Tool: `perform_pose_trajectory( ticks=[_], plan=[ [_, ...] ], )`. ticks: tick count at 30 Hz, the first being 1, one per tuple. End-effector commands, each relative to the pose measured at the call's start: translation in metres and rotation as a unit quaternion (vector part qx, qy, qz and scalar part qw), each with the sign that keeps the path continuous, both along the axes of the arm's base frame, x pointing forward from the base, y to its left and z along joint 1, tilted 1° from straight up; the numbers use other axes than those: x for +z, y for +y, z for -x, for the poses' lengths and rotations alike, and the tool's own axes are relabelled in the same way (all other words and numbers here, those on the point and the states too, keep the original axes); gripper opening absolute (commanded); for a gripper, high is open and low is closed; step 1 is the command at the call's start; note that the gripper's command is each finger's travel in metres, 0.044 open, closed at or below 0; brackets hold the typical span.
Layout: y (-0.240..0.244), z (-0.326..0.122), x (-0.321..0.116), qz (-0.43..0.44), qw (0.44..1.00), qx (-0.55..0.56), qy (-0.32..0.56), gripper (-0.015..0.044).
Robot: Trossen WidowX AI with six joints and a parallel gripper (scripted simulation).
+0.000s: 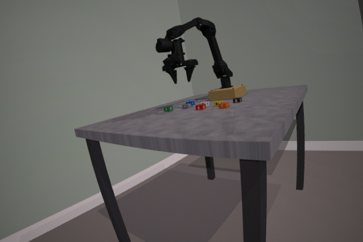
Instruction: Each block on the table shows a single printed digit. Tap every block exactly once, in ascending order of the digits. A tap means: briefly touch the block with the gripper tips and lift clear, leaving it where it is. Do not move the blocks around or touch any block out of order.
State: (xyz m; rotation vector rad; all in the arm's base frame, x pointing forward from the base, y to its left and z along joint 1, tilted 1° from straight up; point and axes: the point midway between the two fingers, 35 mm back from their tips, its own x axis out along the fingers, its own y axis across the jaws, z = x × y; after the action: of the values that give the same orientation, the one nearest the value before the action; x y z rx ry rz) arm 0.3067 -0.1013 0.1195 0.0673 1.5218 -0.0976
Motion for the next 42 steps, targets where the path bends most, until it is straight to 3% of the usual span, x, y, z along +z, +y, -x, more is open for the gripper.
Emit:
perform_pose_trajectory(
  ticks=[1,19,29,42],
  plan=[
    [0.001,0.002,0.000,-0.001,1.000,0.015,-0.002,0.0400],
    [0.000,0.001,0.000,0.000,1.000,0.015,-0.002,0.0400],
    [-0.082,-0.044,0.006,0.003,1.000,0.015,-0.004,0.0400],
    [-0.083,-0.045,0.005,0.003,1.000,0.015,-0.004,0.0400]
  ],
)
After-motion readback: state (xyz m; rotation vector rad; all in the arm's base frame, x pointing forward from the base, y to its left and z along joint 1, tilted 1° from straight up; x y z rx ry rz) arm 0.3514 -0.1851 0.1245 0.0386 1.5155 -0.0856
